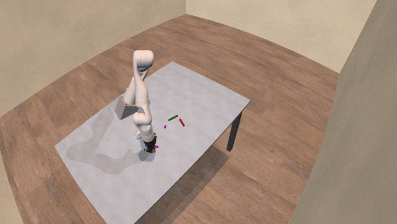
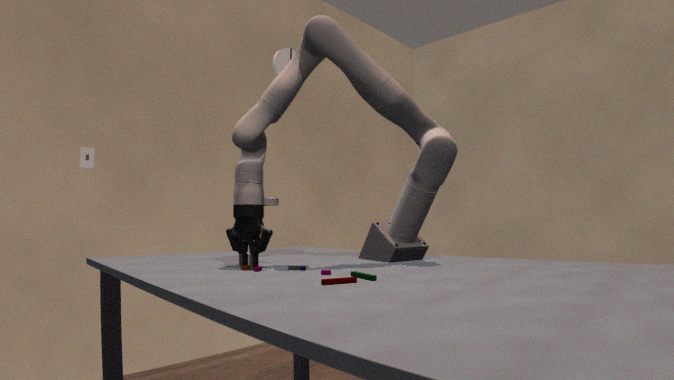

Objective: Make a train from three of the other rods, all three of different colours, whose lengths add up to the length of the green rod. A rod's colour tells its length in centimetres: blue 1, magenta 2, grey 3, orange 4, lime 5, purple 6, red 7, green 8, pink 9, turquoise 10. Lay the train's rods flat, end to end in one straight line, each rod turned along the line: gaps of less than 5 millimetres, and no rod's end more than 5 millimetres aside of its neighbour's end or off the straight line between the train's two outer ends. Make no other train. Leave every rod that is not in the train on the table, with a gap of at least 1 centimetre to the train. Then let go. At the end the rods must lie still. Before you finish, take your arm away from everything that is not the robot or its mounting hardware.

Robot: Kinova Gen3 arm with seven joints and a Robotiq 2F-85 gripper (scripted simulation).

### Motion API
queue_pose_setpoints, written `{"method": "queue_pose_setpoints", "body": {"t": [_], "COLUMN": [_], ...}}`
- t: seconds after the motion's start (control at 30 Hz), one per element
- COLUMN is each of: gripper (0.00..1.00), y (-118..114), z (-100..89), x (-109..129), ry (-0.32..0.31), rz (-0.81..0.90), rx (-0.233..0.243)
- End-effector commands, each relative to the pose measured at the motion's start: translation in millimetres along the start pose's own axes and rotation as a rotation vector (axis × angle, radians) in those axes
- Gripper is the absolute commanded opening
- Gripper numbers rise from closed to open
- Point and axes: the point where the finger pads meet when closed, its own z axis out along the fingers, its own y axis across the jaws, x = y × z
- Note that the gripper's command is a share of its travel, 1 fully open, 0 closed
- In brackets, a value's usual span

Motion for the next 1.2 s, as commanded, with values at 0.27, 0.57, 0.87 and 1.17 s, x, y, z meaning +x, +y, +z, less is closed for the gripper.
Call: {"method": "queue_pose_setpoints", "body": {"t": [0.27, 0.57, 0.87, 1.17], "gripper": [0.24, 0.24, 0.05, 0.05], "y": [-0.6, -0.6, -0.6, -0.6], "z": [-0.9, -0.9, -0.9, -0.9], "x": [-0.3, -0.3, -0.3, -0.3], "ry": [-0.001, -0.001, -0.001, -0.001], "rz": [0.0, 0.0, 0.0, 0.0], "rx": [0.002, 0.002, 0.002, 0.002]}}
